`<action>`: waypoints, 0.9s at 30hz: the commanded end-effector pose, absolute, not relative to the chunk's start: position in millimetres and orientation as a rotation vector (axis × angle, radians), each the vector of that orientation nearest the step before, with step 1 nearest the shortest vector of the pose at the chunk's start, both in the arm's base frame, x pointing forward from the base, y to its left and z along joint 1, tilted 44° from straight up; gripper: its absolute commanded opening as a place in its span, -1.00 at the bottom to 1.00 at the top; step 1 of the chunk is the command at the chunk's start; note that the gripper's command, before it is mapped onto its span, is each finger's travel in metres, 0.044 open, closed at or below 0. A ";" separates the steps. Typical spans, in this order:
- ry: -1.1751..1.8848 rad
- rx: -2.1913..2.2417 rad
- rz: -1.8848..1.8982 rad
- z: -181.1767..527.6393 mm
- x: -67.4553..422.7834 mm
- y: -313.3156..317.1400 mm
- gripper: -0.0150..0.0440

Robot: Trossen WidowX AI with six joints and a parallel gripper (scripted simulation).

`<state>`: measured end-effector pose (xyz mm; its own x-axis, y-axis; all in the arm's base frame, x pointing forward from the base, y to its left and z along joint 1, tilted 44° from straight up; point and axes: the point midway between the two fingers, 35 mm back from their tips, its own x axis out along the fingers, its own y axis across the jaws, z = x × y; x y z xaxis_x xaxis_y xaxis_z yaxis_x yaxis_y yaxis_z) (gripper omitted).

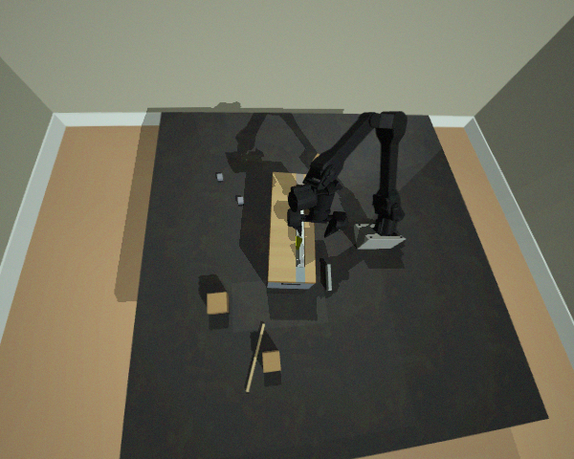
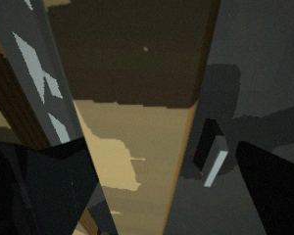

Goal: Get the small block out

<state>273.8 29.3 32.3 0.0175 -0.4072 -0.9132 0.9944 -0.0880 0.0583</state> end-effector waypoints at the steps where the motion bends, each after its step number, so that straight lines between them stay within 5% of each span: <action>1: 0.824 0.980 -1.418 30.3 274.1 32.0 0.86; 27: 0.825 0.981 -1.418 17.4 276.0 45.6 0.86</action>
<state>276.1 45.8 16.2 0.0174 -0.4088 -0.9125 0.9950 -0.0824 0.0559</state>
